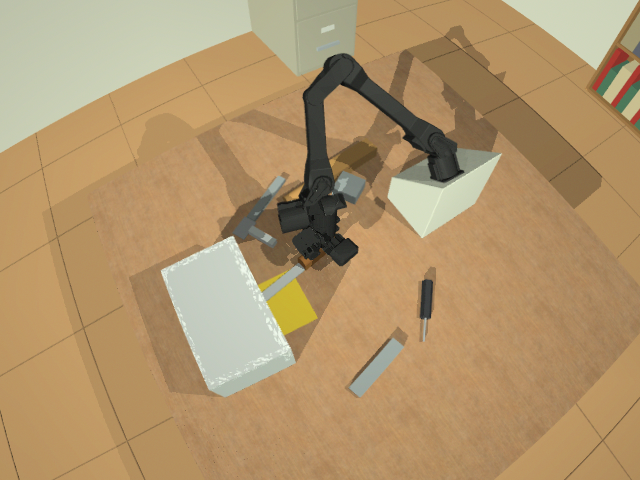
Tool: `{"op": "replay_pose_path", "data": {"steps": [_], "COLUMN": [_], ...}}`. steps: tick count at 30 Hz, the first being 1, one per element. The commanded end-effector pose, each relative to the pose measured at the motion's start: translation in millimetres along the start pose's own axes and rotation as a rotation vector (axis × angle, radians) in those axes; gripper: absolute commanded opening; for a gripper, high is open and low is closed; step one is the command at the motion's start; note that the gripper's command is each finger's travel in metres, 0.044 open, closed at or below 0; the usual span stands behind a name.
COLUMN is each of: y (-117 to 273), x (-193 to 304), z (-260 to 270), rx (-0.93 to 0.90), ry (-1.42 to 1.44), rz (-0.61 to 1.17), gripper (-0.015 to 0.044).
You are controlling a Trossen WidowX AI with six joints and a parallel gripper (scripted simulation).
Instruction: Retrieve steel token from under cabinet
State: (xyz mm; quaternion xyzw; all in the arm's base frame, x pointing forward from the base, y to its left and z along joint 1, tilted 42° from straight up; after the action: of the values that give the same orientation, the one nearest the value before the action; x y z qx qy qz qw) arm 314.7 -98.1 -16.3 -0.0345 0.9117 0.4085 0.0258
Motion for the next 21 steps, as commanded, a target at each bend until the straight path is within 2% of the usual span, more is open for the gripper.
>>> {"op": "replay_pose_path", "data": {"steps": [1, 21], "y": [-1.2, -1.3], "x": [6.8, 28.2], "z": [-1.5, -7.6], "rx": [-0.001, -0.001], "ry": [0.006, 0.006], "rz": [0.005, 0.006], "gripper": [0.0000, 0.0000]}}
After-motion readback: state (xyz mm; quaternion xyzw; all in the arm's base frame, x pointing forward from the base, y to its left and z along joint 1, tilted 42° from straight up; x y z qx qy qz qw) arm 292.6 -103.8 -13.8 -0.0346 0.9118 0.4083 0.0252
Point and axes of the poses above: the point midway between the two fingers, 35 mm back from their tips, its own y axis back along the fingers, its own z axis across the jaws, x = y × z, the point moved 6 cm from there along y, back along the fingers, and after that the axes turned 14 degrees about -y, right-handed, at the moved point
